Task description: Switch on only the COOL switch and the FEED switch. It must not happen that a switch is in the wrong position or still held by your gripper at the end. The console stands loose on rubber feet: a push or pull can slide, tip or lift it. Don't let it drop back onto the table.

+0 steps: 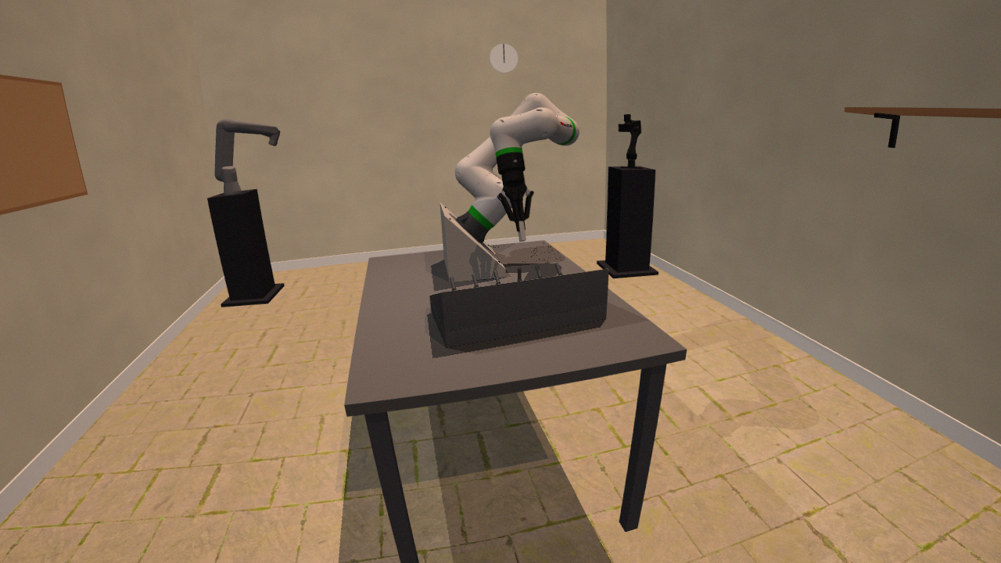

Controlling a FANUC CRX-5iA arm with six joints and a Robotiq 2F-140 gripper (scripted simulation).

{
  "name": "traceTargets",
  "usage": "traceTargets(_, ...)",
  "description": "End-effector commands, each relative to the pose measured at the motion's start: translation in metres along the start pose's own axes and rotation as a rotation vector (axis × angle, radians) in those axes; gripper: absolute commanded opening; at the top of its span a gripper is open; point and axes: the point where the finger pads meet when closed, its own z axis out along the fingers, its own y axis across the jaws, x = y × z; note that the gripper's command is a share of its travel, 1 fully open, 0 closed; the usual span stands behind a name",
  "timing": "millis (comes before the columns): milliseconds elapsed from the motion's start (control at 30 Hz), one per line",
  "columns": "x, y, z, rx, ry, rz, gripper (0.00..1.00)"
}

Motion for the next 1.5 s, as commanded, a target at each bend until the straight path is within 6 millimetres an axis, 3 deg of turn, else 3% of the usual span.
traceTargets(0, -0.005, -0.044, -0.001, -0.013, -0.001, 0.003, 0.00)
traceTargets(33, -0.011, -0.067, -0.001, -0.011, 0.001, 0.003, 0.00)
traceTargets(100, -0.011, -0.067, -0.001, -0.011, 0.001, 0.003, 0.00)
traceTargets(167, -0.020, -0.096, -0.002, -0.003, 0.005, 0.004, 0.00)
traceTargets(200, -0.022, -0.101, -0.003, -0.001, 0.006, 0.004, 0.00)
traceTargets(1467, -0.022, -0.102, -0.003, -0.001, 0.006, 0.004, 0.00)
